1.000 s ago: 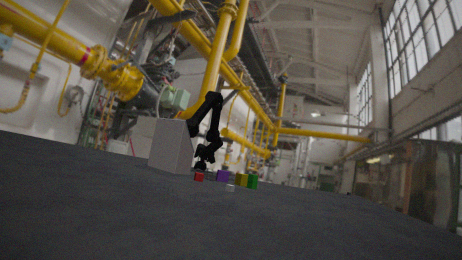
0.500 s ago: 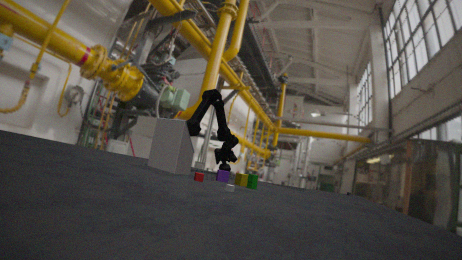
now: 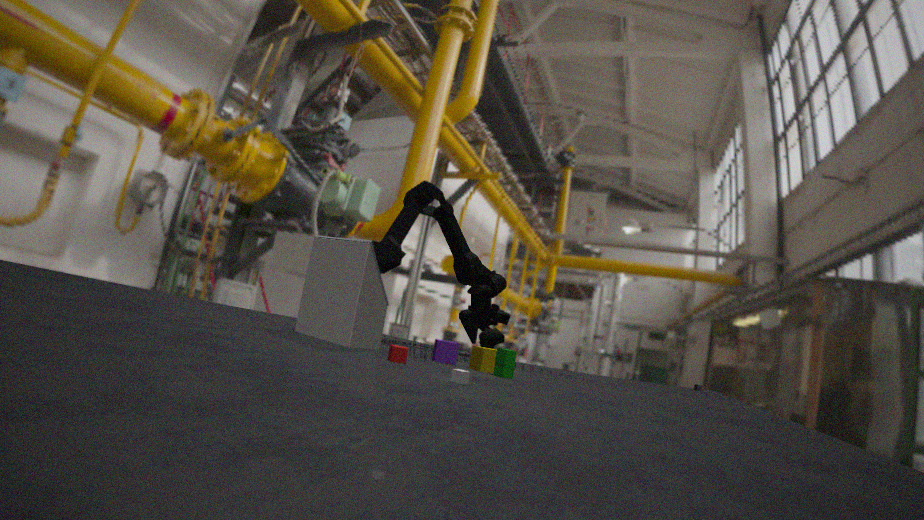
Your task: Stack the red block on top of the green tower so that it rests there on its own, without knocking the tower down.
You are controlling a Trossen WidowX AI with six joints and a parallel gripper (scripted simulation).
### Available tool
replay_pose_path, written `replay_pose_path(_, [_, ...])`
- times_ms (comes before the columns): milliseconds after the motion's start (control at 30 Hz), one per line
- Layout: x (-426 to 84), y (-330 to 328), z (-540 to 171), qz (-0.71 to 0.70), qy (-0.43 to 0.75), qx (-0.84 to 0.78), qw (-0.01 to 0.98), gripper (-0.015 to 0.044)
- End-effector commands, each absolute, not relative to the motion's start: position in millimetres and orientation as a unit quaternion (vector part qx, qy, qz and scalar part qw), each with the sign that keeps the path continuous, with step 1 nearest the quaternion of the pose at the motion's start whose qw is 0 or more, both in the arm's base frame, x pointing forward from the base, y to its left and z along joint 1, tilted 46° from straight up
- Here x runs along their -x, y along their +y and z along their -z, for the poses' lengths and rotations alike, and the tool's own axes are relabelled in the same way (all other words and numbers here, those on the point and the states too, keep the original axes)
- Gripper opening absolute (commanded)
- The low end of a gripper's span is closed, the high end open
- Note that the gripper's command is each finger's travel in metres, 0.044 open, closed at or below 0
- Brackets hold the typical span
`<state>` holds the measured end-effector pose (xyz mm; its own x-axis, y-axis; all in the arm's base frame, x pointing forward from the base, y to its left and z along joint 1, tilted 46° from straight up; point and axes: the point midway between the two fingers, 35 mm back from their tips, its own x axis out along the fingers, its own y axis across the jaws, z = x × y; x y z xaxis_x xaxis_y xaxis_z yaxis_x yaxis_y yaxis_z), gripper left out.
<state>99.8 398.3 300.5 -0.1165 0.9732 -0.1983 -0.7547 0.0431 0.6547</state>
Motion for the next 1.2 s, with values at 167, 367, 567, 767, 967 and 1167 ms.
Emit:
replay_pose_path(167, [-182, 375, -255, -0.609, 0.315, -0.104, 0.721, 0.0440])
replay_pose_path(367, [-235, 344, -216, -0.563, 0.322, -0.051, 0.759, 0.0440])
replay_pose_path(567, [-279, 303, -179, -0.521, 0.338, -0.002, 0.784, 0.0440])
replay_pose_path(767, [-312, 255, -144, -0.483, 0.361, 0.040, 0.797, 0.0440])
replay_pose_path(967, [-335, 203, -111, -0.452, 0.388, 0.073, 0.800, 0.0440])
replay_pose_path(1167, [-346, 148, -80, -0.428, 0.417, 0.097, 0.796, 0.0440])
